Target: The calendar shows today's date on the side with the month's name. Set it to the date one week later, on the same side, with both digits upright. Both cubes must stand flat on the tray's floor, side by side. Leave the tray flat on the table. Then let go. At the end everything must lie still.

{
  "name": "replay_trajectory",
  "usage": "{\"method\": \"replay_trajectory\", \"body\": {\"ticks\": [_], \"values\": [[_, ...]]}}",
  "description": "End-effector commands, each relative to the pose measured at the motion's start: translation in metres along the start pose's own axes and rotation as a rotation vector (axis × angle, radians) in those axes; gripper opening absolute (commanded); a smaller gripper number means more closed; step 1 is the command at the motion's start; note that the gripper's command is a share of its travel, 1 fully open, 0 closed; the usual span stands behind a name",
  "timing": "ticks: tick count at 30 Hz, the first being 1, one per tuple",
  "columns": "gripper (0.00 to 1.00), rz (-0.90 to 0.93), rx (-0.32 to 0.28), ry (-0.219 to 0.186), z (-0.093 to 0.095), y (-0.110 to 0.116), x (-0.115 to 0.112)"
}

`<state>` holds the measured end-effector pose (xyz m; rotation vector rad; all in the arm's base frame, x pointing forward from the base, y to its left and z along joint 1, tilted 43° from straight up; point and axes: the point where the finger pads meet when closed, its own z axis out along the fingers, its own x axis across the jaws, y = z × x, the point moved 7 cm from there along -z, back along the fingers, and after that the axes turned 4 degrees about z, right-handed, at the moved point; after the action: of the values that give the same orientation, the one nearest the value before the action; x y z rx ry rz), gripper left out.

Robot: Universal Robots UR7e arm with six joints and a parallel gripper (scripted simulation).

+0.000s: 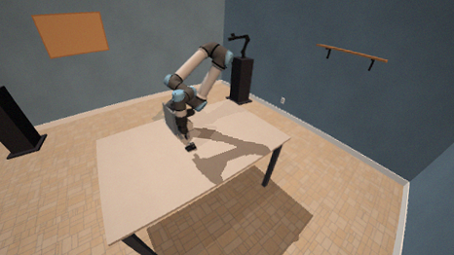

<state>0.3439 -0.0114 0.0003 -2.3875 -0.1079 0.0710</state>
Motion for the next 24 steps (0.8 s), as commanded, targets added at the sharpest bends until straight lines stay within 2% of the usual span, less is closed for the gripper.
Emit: {"method": "replay_trajectory", "body": {"ticks": [1,7,19,24], "values": [[0.57,0.000,0.000,0.001,0.006,0.000,0.000],[0.57,0.000,0.000,0.001,0.016,0.000,0.000],[0.57,0.000,0.000,0.001,0.053,0.000,0.000],[0.57,0.000,0.000,0.001,0.059,0.000,-0.001]]}}
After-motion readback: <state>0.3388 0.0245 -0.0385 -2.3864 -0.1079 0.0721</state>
